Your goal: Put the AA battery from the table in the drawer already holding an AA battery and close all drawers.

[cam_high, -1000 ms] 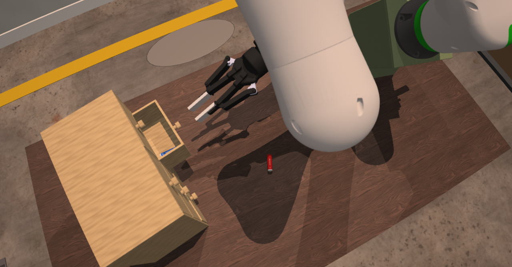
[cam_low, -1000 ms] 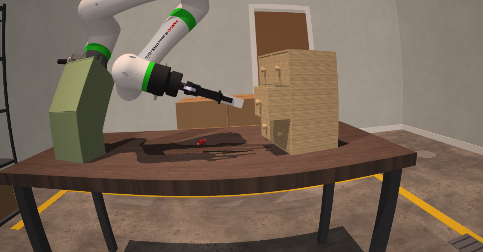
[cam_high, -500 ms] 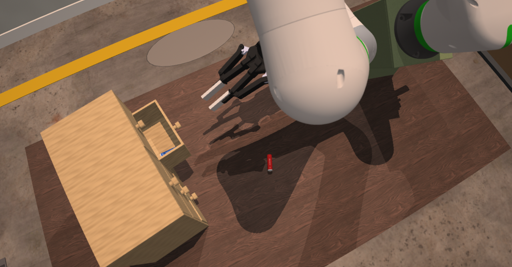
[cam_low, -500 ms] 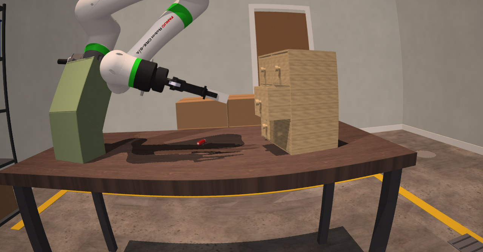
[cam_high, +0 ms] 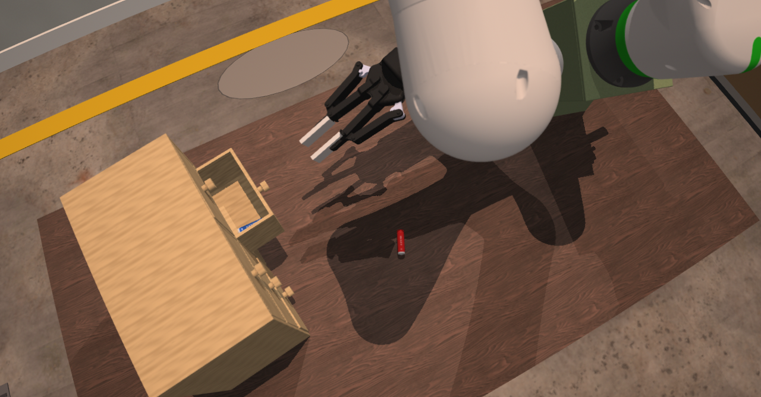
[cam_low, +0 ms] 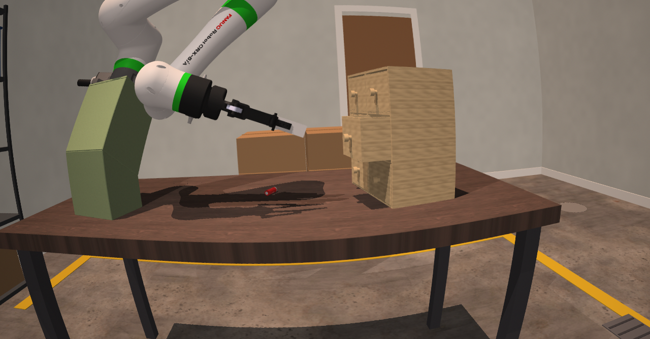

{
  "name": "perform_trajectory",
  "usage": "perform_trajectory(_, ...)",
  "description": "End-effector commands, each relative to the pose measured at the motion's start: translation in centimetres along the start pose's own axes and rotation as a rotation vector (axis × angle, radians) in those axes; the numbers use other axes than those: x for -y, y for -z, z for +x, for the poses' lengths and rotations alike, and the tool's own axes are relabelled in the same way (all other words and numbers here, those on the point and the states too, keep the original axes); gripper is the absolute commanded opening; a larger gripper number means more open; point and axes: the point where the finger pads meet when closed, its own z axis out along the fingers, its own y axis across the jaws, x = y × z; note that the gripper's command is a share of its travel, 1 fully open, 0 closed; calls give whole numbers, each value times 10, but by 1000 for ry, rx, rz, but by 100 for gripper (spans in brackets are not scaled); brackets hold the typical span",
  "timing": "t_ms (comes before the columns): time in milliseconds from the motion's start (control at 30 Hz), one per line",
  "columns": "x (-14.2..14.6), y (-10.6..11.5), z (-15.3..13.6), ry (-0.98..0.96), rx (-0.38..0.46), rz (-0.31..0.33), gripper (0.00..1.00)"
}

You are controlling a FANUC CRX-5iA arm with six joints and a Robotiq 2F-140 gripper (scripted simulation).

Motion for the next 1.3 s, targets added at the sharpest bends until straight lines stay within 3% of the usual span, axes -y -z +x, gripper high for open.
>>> perform_trajectory(0,1,4,0,0,37,1,20)
perform_trajectory(333,1,18,6,0,171,2,20)
perform_trajectory(800,1,62,24,0,580,2,20)
perform_trajectory(867,1,62,24,0,580,2,20)
perform_trajectory(1267,1,94,37,1,870,2,20)
